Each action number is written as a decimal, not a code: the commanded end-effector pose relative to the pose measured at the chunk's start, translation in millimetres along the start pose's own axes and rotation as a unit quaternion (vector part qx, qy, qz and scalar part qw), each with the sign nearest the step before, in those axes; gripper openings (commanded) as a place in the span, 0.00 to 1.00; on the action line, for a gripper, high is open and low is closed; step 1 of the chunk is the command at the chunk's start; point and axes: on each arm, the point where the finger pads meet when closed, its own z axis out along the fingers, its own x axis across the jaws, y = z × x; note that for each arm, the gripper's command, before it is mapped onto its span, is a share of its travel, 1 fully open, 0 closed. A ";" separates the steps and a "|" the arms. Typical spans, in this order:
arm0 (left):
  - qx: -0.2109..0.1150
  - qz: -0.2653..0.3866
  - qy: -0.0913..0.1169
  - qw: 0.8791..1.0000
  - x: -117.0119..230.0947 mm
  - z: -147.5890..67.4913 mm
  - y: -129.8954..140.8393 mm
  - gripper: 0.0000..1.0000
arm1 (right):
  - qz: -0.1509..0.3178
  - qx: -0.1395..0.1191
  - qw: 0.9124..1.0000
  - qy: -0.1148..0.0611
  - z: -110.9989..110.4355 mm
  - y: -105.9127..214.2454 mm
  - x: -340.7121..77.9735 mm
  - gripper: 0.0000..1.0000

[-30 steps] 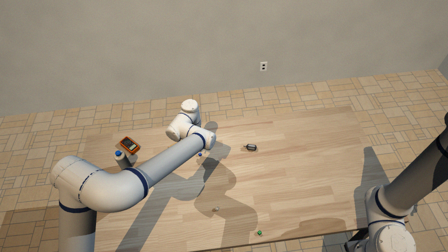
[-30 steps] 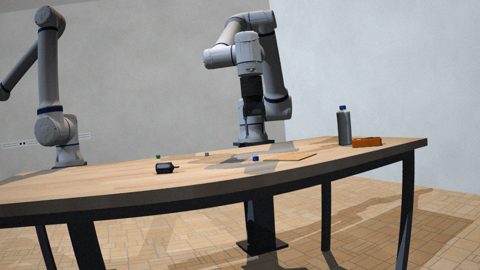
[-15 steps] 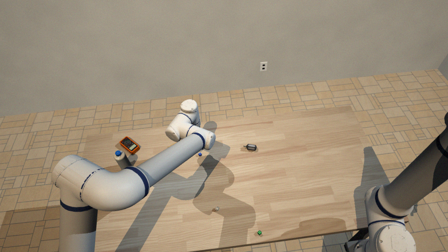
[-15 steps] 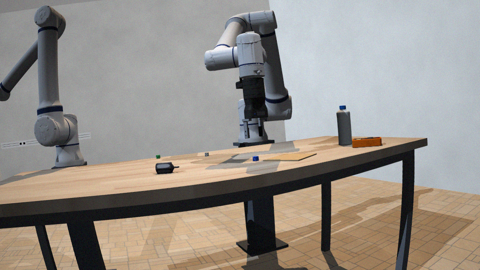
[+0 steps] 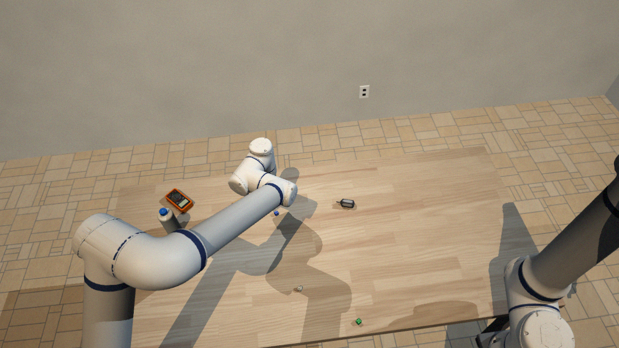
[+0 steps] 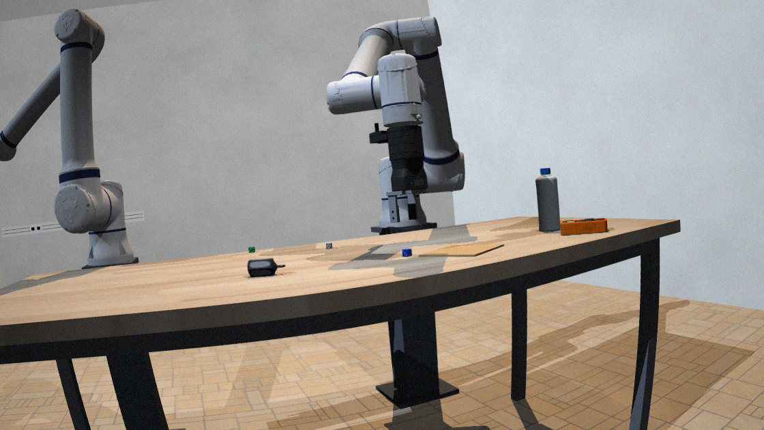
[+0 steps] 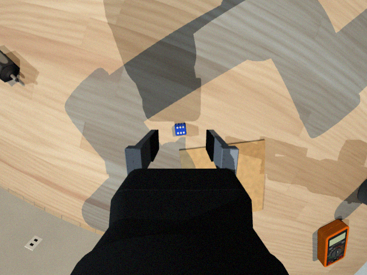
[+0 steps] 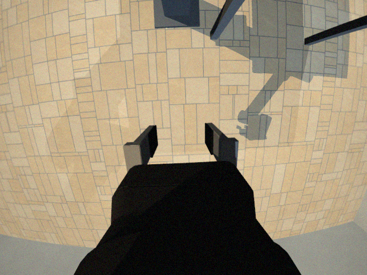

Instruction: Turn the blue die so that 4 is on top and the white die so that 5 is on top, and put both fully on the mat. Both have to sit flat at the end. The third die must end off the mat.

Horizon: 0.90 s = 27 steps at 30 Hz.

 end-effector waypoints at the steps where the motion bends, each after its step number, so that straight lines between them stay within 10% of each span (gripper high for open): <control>1: -0.001 -0.024 -0.001 1.000 -1.6 -0.6 1.1 1.00 | 0.000 -0.001 1.000 0.000 -0.9 0.7 -0.2 1.00; 21: -0.001 -0.053 -0.001 0.999 -2.9 0.5 2.1 1.00 | 0.000 -0.001 1.000 0.000 -0.9 0.7 -0.2 1.00; 22: -0.001 -0.053 -0.001 0.999 -2.9 0.5 2.1 0.64 | 0.000 -0.001 1.000 0.000 -0.9 0.7 -0.2 1.00; 27: -0.001 -0.053 -0.001 0.999 -2.9 0.5 2.1 0.64 | 0.000 -0.001 1.000 0.000 -0.9 0.7 -0.2 1.00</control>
